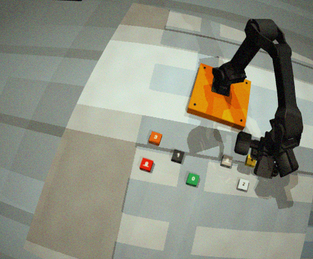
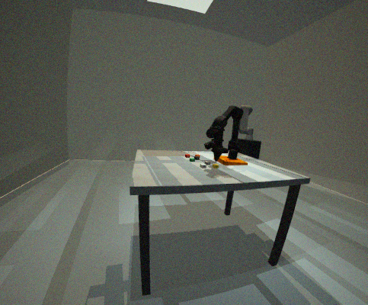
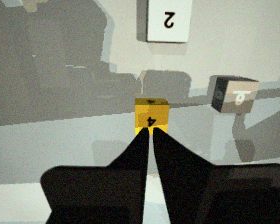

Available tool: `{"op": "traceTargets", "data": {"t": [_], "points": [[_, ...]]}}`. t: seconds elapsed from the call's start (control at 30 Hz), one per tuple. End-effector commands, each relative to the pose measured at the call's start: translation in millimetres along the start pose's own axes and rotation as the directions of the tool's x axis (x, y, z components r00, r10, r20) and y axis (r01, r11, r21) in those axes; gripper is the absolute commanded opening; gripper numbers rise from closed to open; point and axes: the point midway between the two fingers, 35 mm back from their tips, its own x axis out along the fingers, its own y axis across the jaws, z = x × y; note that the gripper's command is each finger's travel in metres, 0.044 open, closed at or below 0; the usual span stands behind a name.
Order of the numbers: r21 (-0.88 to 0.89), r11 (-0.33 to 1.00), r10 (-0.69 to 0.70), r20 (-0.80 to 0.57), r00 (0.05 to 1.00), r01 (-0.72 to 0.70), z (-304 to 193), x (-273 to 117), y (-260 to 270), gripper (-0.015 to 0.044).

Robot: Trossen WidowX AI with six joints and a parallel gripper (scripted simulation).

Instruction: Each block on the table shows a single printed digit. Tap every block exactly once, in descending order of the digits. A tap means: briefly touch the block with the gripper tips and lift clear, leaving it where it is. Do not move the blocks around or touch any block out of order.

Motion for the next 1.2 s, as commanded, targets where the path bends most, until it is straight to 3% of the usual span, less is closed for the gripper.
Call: {"op": "traceTargets", "data": {"t": [0.0, 0.77, 0.87, 1.07, 1.17], "points": [[0.003, 1.000, 0.012, 0.012, 1.000, -0.012, 1.4, 2.5, 2.0, 0.0020], [0.003, 1.000, 0.012, 0.012, 1.000, -0.012, 1.5, 30.3, 2.2, 0.0020], [0.003, 1.000, 0.012, 0.012, 1.000, -0.012, 1.6, 3.7, 2.0, 0.0020], [0.004, 1.000, 0.012, 0.012, 1.000, -0.012, 2.3, -8.3, 2.4, 0.0020], [0.005, 1.000, 0.012, 0.014, 1.000, -0.012, 3.7, -47.4, 3.0, 0.0020]]}}
